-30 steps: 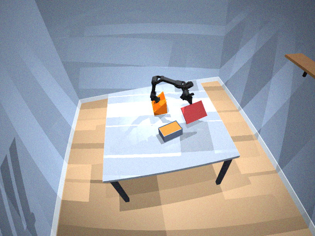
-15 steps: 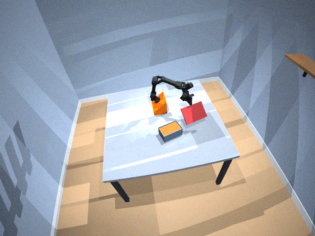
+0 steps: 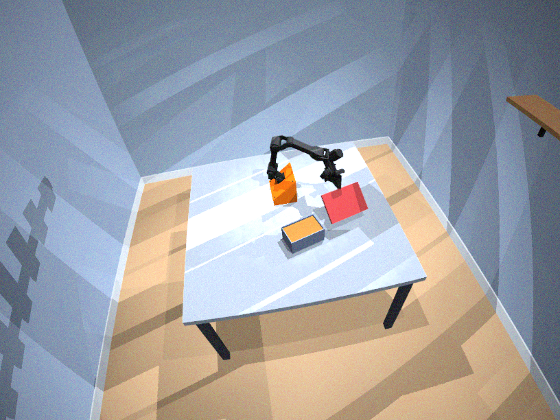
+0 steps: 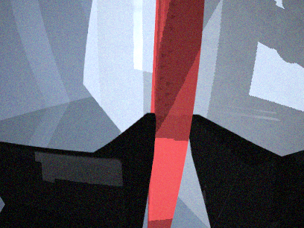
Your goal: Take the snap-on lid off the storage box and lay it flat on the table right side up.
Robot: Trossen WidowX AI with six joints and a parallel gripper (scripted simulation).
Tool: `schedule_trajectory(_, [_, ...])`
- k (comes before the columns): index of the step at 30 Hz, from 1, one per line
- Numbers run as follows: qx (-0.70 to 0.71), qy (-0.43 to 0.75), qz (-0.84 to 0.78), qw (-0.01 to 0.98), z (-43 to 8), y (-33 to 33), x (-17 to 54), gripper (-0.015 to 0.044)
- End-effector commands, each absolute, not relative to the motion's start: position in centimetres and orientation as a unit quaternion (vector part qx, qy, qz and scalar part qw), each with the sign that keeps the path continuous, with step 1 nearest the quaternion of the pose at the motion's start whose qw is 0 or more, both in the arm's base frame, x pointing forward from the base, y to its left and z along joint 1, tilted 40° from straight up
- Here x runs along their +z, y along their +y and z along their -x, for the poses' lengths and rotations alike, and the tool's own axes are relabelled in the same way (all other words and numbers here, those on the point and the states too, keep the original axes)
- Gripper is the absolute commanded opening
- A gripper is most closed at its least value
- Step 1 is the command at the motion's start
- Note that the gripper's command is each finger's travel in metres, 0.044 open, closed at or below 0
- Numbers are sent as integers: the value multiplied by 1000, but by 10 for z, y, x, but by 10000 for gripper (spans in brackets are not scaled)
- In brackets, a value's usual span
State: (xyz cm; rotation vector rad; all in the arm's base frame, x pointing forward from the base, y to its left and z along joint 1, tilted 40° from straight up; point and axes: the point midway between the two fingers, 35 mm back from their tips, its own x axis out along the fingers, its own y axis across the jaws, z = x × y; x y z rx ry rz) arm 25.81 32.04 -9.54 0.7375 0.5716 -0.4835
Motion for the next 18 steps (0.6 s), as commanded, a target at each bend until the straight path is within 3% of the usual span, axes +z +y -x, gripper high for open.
schedule_trajectory(1, [-226,269,-356,866,-259,321,-94,0])
schedule_trajectory(18, [-226,269,-356,866,-260,313,-105,0])
